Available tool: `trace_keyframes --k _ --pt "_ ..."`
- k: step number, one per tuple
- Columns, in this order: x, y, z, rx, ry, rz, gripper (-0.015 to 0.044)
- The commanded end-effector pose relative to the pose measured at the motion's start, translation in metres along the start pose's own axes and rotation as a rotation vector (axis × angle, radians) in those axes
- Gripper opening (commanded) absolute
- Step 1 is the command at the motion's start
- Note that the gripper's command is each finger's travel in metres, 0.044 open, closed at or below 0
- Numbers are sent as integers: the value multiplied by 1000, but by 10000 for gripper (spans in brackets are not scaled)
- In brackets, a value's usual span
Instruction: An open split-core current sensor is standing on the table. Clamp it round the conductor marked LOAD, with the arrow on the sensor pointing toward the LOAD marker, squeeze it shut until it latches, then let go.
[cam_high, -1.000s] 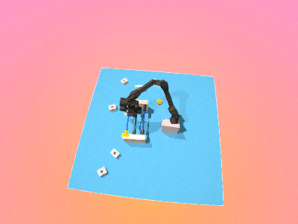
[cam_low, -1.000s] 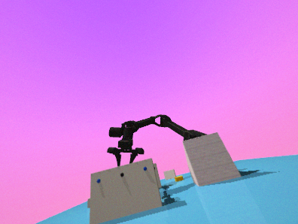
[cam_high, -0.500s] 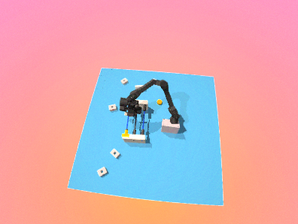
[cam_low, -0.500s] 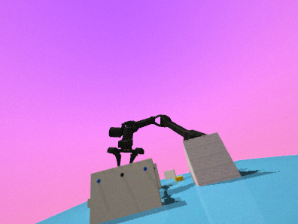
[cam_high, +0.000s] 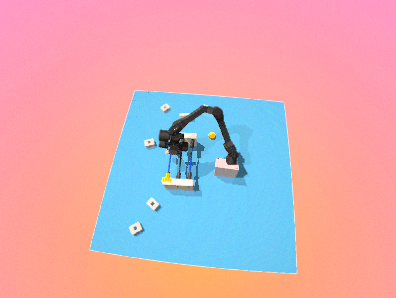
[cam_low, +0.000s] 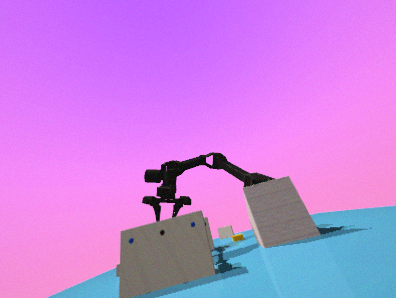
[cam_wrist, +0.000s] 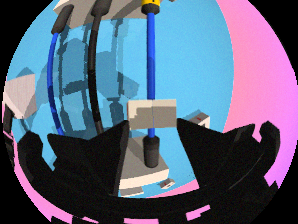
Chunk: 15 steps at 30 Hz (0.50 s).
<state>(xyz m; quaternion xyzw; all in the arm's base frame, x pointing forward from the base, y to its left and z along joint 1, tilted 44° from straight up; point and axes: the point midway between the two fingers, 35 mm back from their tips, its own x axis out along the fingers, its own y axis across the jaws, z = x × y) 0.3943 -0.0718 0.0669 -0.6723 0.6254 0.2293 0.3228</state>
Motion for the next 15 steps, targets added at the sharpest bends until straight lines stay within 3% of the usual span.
trace_keyframes --k 1,15 --pt "1 -3 1 2 -5 21 0" --pt "5 -12 2 0 -8 156 0"
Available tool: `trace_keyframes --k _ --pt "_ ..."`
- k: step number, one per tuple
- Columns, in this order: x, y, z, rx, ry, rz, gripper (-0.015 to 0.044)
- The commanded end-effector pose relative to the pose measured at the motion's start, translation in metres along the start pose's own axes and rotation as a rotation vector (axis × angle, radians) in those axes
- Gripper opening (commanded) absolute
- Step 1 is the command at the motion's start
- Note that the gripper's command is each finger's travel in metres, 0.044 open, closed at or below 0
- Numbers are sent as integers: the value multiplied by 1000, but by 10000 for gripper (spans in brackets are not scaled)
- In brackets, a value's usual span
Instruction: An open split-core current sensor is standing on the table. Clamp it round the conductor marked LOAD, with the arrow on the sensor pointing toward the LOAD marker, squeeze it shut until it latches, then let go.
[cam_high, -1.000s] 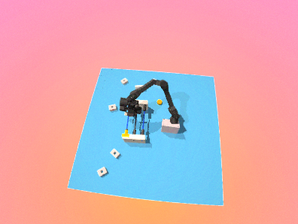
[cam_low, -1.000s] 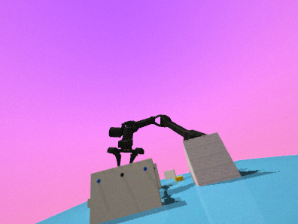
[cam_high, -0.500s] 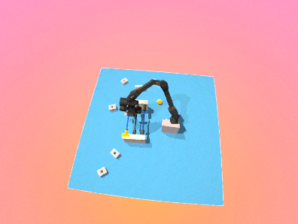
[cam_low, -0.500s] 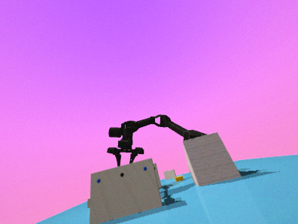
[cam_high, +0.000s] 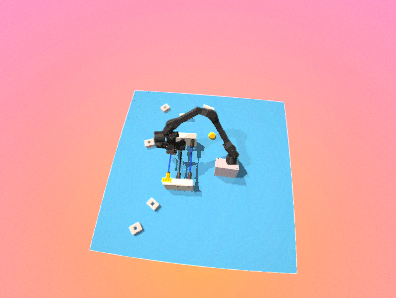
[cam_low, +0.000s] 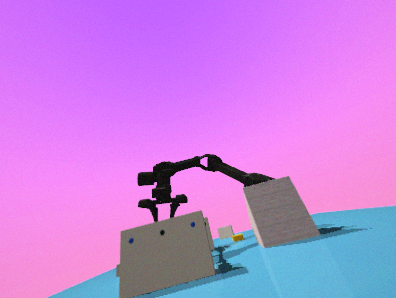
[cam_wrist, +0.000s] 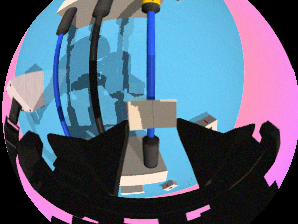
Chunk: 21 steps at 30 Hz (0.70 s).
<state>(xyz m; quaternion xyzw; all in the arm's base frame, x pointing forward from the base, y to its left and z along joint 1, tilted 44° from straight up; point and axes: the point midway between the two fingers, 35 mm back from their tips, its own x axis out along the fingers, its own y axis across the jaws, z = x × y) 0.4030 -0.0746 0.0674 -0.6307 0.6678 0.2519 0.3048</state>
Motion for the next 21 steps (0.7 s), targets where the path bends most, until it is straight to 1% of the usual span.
trace_keyframes --k 1,7,8,21 --pt "2 -4 3 6 -8 34 0" --pt "3 -6 3 6 -5 93 0" --pt "1 -4 0 2 1 65 26" --pt "1 -4 0 2 1 65 368"
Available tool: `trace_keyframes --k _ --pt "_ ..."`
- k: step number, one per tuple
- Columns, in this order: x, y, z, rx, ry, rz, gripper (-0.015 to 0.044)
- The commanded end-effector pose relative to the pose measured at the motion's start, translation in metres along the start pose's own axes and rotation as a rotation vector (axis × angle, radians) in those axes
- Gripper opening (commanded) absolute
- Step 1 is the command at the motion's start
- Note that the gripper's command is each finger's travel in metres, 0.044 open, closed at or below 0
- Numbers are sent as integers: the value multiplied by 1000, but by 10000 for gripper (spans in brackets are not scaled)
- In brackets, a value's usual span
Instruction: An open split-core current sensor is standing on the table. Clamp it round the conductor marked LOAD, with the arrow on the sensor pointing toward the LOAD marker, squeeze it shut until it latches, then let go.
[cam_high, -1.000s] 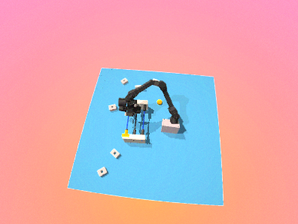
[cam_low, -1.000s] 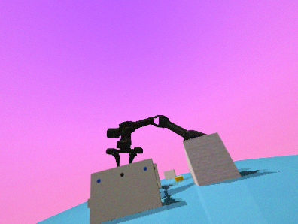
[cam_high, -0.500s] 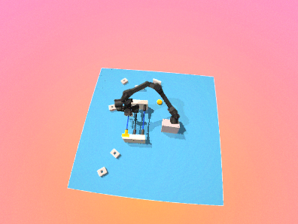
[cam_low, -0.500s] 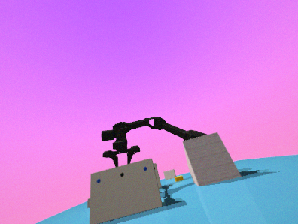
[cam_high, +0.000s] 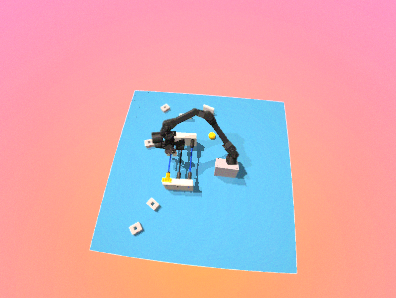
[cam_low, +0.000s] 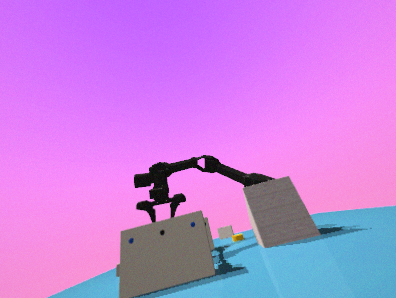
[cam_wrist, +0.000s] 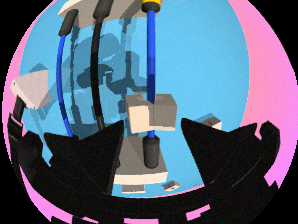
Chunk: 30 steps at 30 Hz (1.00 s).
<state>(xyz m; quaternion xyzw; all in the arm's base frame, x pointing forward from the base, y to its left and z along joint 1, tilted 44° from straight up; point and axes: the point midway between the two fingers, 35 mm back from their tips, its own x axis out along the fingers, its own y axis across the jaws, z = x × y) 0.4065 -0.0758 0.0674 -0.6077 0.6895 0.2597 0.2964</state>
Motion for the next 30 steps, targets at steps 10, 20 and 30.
trace_keyframes --k 10,20,30 --pt "0 0 0 -2 -2 -2 440" --pt "30 -1 4 2 -6 34 440" --pt "44 -1 4 2 -5 34 440"
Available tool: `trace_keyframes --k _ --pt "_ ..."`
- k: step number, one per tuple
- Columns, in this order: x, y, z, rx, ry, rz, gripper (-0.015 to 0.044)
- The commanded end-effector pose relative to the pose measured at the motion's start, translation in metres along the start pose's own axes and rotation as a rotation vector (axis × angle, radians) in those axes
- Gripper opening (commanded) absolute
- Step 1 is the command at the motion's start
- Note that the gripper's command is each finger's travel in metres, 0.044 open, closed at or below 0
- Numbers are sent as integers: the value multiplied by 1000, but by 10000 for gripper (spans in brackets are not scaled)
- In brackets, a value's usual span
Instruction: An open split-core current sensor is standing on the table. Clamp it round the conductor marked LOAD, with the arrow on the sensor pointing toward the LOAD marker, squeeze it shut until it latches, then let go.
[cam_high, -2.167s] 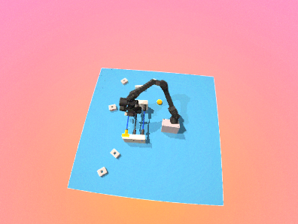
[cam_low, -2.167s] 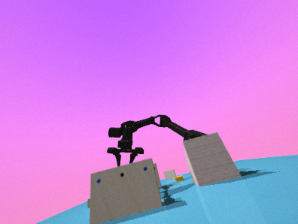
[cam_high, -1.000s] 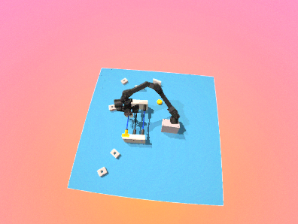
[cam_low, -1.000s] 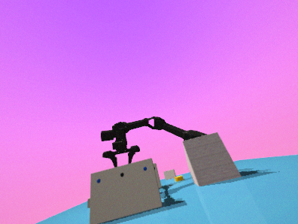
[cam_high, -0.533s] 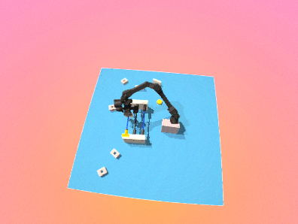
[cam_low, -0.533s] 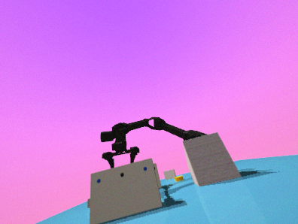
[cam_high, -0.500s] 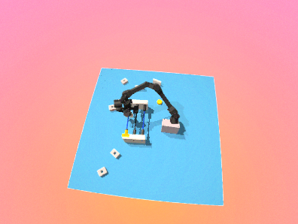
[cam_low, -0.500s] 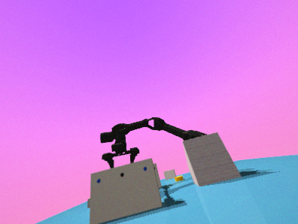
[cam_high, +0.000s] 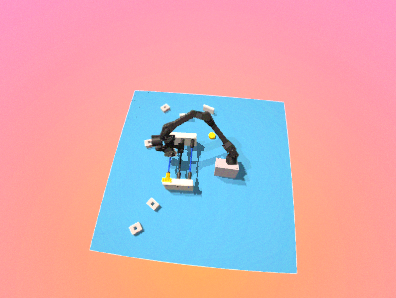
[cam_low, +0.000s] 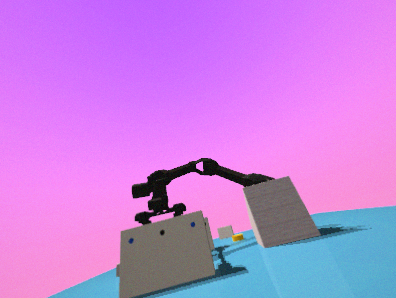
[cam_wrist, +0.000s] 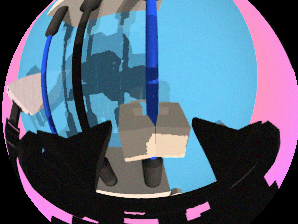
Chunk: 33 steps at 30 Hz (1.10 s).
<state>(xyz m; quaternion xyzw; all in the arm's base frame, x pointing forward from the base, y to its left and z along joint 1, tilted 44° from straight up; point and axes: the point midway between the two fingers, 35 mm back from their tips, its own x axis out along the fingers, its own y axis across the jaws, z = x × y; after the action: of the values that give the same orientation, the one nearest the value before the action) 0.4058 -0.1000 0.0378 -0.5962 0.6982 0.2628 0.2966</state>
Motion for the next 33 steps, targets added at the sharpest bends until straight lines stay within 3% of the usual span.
trace_keyframes --k 1,11,14,33 --pt "8 1 1 -6 0 6 440" --pt "21 2 1 -6 1 6 440" --pt "18 1 0 1 -4 4 361" --pt "18 1 0 1 -4 4 235"
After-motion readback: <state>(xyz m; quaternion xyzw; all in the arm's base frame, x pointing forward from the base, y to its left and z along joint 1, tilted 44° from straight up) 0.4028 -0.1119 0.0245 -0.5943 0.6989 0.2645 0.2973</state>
